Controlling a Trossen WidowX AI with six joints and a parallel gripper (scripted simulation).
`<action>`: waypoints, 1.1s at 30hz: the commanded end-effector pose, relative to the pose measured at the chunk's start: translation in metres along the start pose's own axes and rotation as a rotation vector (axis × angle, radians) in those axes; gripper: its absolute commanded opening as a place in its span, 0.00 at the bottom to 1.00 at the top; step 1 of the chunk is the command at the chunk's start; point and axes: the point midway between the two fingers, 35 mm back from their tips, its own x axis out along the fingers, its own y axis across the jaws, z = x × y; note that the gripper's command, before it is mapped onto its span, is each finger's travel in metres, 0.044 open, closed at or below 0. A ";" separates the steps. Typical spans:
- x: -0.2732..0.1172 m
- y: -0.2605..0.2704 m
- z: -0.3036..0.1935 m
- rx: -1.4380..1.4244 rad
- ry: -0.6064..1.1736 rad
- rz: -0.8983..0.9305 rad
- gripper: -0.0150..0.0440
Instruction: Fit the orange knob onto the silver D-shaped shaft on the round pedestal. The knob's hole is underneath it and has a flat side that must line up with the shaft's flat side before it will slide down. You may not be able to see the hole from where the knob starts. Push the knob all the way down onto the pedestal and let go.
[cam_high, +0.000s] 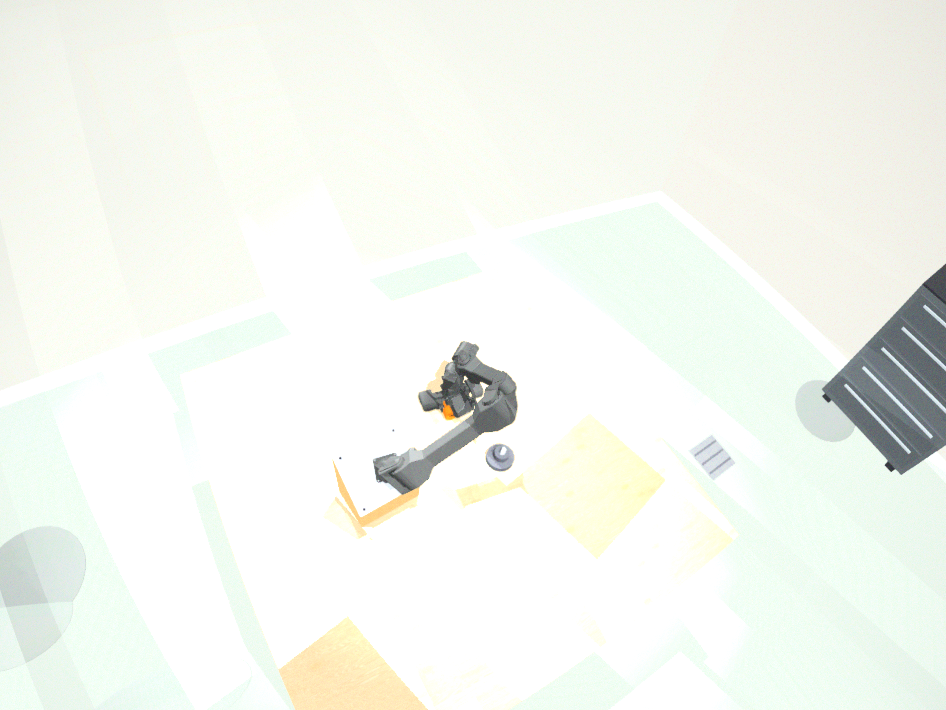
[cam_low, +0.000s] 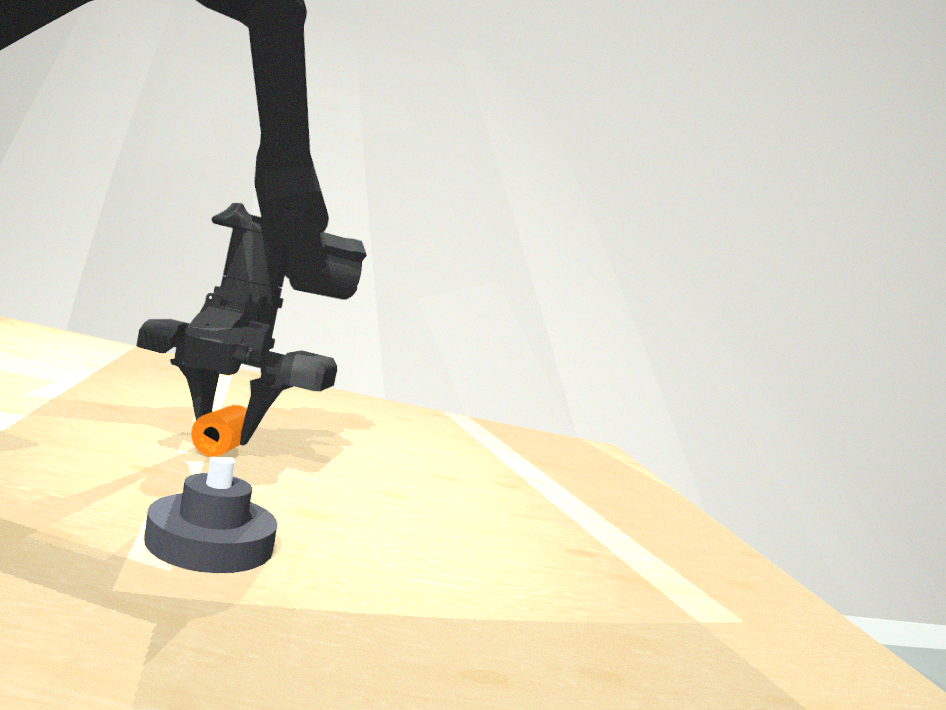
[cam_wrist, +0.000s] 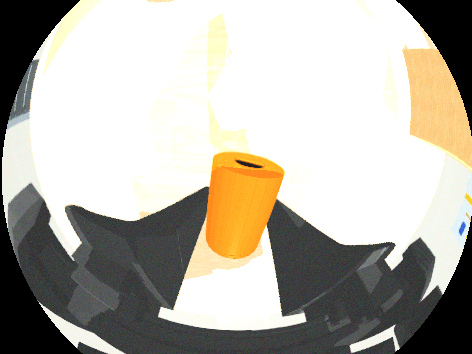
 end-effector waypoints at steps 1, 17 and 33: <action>0.000 0.000 0.000 0.000 0.000 0.000 0.60; 0.000 0.000 0.000 0.000 0.000 0.000 0.69; 0.000 0.000 0.000 0.000 0.000 0.000 1.00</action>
